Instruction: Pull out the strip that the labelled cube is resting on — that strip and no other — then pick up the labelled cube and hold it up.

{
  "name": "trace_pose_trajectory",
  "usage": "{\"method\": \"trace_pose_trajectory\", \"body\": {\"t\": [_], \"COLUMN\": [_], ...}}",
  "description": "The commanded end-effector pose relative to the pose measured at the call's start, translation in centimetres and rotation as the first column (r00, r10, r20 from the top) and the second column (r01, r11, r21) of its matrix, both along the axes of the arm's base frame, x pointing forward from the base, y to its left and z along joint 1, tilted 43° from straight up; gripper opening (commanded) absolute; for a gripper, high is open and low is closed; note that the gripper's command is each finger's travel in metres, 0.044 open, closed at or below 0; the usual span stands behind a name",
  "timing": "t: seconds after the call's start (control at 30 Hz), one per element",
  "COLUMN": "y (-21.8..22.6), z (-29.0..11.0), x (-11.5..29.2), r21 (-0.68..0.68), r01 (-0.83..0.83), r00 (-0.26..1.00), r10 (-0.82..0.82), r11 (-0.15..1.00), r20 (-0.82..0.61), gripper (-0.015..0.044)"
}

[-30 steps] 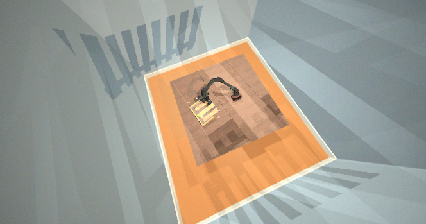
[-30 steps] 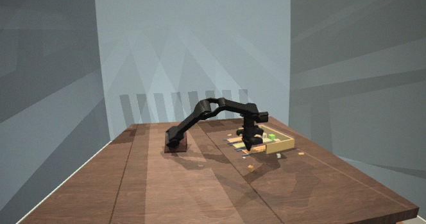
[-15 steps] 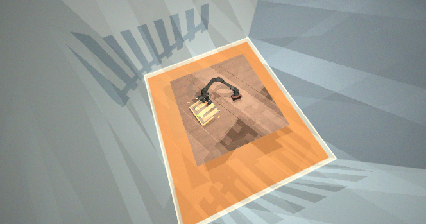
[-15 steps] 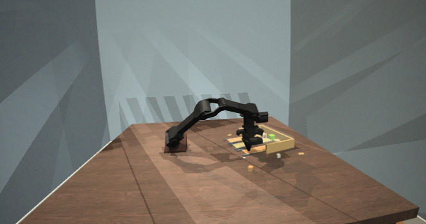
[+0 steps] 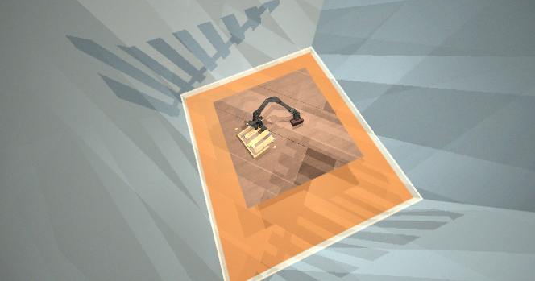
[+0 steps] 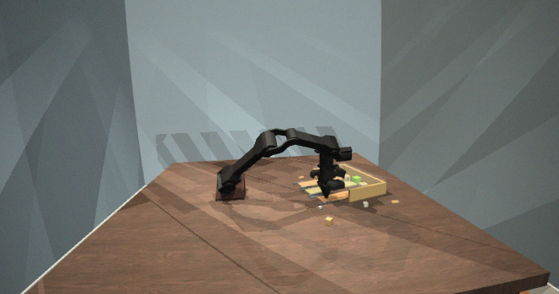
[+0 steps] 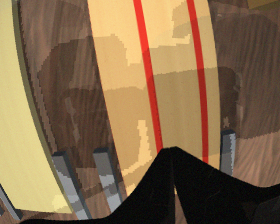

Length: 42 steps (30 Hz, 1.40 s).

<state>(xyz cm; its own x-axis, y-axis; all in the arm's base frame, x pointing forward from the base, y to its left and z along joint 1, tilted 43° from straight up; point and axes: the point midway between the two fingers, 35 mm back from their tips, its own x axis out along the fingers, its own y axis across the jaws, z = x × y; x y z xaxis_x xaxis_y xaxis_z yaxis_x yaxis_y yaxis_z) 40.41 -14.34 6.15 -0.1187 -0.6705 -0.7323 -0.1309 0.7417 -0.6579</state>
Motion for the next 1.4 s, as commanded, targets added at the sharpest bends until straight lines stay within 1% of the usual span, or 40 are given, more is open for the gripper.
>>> {"method": "trace_pose_trajectory", "body": {"t": [0.0,0.23,1.37], "y": [-0.3,-0.3,-0.3], "z": [-0.1,-0.1,0.5], "x": [-0.1,-0.3,-5.4], "r21": [-0.004,-0.004,-0.004], "r01": [0.000,0.000,0.000], "r00": [1.000,1.000,1.000], "r10": [0.000,0.000,0.000], "r11": [1.000,1.000,1.000], "r20": [-0.002,-0.002,-0.005], "gripper": [0.0000,0.0000,0.0000]}}
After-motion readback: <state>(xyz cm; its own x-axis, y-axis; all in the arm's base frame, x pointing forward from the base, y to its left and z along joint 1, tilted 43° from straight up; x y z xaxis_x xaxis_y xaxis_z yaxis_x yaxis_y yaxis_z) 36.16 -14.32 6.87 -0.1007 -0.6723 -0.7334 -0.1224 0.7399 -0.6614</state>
